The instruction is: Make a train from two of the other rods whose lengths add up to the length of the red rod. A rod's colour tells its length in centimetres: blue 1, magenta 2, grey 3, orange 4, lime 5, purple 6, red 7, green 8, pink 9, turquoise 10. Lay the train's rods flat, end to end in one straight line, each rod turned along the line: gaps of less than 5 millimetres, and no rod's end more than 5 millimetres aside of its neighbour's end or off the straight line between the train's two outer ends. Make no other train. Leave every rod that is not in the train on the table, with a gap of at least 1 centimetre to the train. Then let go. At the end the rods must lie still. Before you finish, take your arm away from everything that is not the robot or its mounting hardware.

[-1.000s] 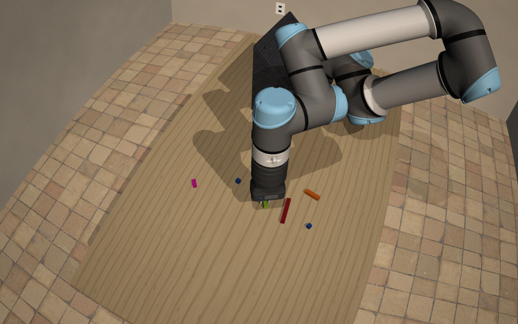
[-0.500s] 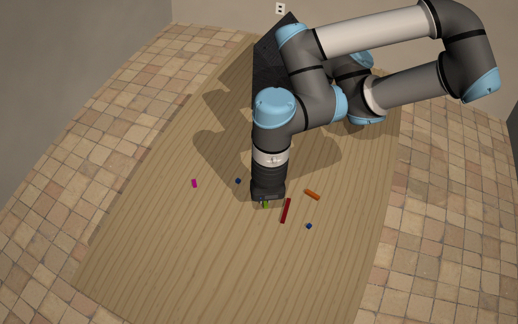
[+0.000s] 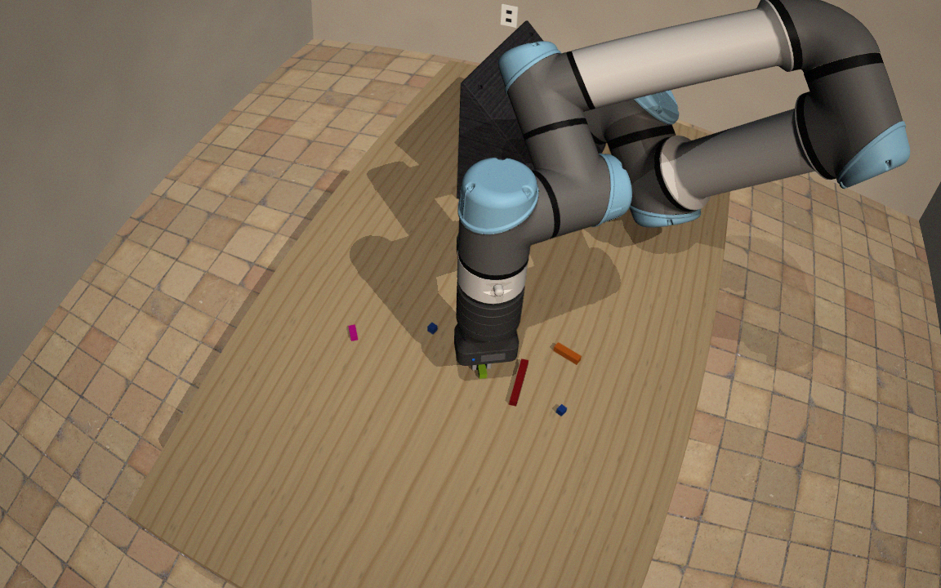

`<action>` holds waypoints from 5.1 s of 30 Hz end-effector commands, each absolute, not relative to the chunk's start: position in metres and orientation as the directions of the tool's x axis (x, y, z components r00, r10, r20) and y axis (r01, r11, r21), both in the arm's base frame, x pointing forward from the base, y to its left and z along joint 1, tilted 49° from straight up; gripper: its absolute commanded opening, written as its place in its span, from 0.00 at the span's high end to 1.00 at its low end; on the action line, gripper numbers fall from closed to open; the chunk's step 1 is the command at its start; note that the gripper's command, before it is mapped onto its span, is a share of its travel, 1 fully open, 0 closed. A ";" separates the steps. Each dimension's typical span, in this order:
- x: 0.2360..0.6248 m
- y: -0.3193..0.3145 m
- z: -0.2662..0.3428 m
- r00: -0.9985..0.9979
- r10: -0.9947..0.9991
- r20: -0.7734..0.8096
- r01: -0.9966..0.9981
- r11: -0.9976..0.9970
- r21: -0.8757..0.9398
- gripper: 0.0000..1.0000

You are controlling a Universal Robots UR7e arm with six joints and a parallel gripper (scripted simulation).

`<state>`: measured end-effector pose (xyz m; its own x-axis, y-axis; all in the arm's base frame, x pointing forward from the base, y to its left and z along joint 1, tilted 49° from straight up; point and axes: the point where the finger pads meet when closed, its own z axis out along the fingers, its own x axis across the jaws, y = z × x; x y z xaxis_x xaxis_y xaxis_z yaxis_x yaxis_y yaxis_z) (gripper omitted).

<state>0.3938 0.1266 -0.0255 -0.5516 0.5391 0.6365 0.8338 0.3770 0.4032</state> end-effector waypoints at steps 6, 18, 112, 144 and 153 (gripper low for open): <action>0.394 0.126 -0.025 -0.552 0.540 0.636 0.834 0.377 0.404 0.58; 0.394 0.126 -0.025 -0.552 0.540 0.636 0.834 0.377 0.404 0.46; 0.398 -0.010 0.094 -0.552 0.540 0.636 0.834 0.377 0.404 0.00; 0.398 -0.010 0.094 -0.552 0.540 0.636 0.834 0.377 0.404 0.00; 0.398 -0.010 0.094 -0.552 0.540 0.636 0.834 0.377 0.404 0.00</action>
